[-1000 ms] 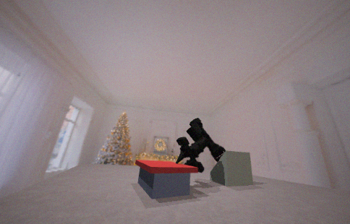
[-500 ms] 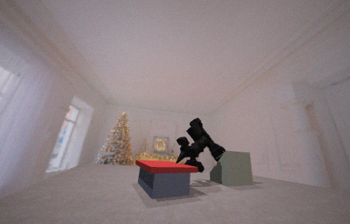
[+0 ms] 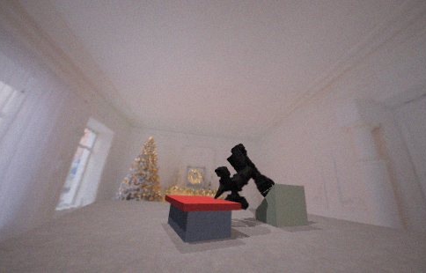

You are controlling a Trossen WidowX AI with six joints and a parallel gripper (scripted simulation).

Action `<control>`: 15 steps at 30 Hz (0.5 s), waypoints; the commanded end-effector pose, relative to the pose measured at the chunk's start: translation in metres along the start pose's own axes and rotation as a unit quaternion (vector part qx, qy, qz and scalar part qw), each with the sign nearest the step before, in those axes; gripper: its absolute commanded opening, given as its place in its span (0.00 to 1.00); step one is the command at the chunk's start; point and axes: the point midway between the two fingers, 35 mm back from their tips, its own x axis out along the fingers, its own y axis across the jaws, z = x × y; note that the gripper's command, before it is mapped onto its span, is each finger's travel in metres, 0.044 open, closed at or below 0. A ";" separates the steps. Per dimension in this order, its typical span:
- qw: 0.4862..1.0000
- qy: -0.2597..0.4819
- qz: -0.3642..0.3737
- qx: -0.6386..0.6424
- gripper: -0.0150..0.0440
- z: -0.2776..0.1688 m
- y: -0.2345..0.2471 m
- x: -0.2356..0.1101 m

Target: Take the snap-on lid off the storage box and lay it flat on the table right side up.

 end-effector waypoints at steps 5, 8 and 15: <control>1.000 0.000 0.003 0.001 0.25 0.000 0.003 -0.003; 1.000 0.000 0.003 0.001 0.25 0.000 0.003 -0.004; 1.000 0.000 0.003 0.001 0.25 0.000 0.004 -0.005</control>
